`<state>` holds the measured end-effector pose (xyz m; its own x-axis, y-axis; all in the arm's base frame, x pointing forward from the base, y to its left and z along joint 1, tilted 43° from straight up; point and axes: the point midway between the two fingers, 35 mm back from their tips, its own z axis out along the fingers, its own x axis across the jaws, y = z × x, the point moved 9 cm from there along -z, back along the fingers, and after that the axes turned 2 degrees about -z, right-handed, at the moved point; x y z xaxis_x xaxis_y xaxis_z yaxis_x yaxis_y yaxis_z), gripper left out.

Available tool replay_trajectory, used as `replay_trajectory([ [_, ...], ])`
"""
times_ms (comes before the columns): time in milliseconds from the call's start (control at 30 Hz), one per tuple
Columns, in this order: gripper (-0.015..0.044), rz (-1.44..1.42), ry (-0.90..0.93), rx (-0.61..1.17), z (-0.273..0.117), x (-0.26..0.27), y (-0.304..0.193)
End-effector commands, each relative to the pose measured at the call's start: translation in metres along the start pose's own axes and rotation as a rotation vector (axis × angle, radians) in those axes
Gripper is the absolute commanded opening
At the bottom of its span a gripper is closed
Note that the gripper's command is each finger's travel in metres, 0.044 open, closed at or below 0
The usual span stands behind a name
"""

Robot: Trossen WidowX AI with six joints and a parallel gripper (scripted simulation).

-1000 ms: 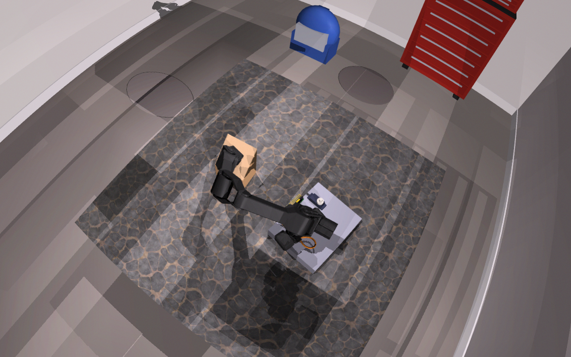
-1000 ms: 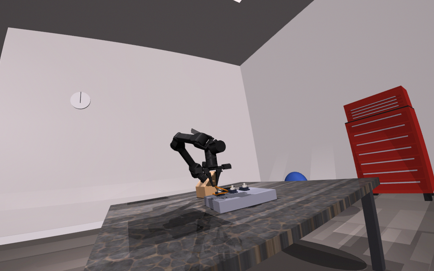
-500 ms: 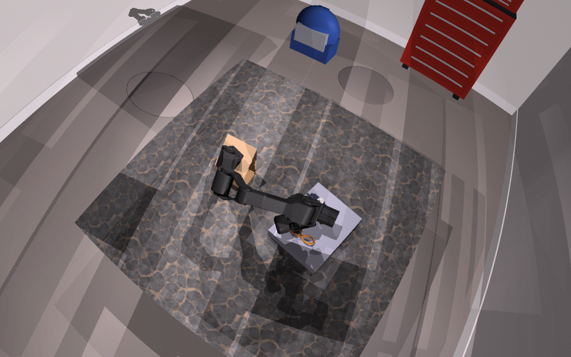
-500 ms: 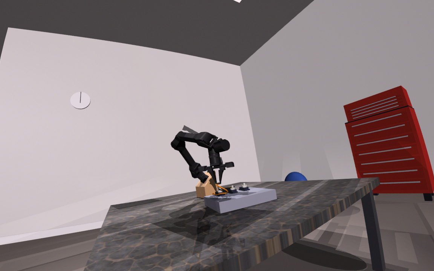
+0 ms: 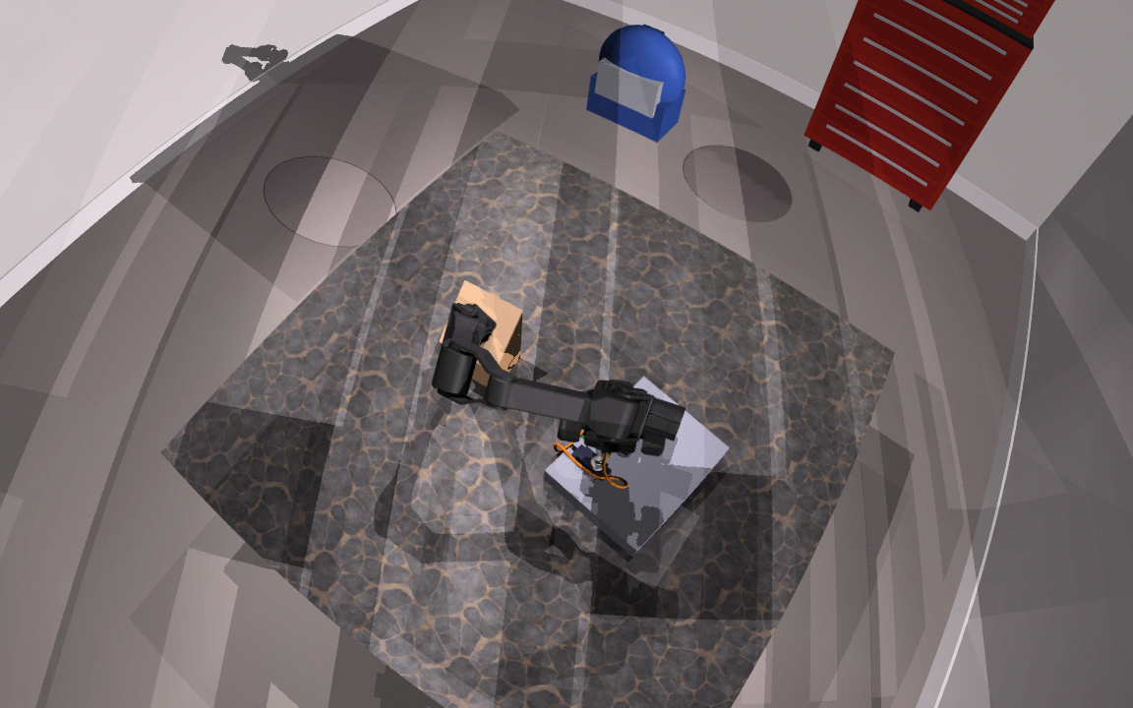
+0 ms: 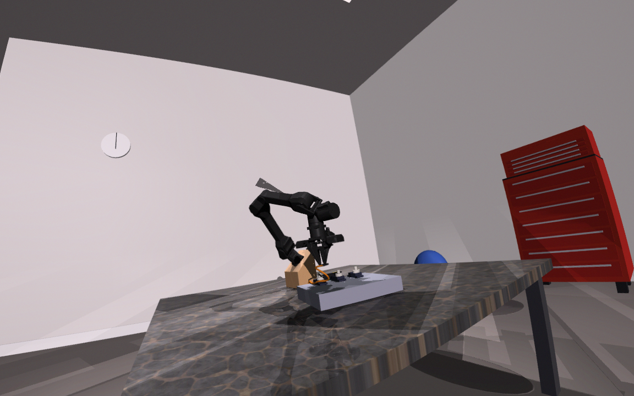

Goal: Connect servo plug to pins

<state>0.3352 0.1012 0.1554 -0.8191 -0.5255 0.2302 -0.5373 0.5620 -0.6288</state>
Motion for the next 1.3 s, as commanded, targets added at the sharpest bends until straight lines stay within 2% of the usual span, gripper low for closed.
replay_trajectory([
  [0,0.0,0.107,0.001,-0.006,0.0,0.002,0.011],
  [1267,0.0,1.193,0.011,-0.007,0.001,0.032,0.092],
])
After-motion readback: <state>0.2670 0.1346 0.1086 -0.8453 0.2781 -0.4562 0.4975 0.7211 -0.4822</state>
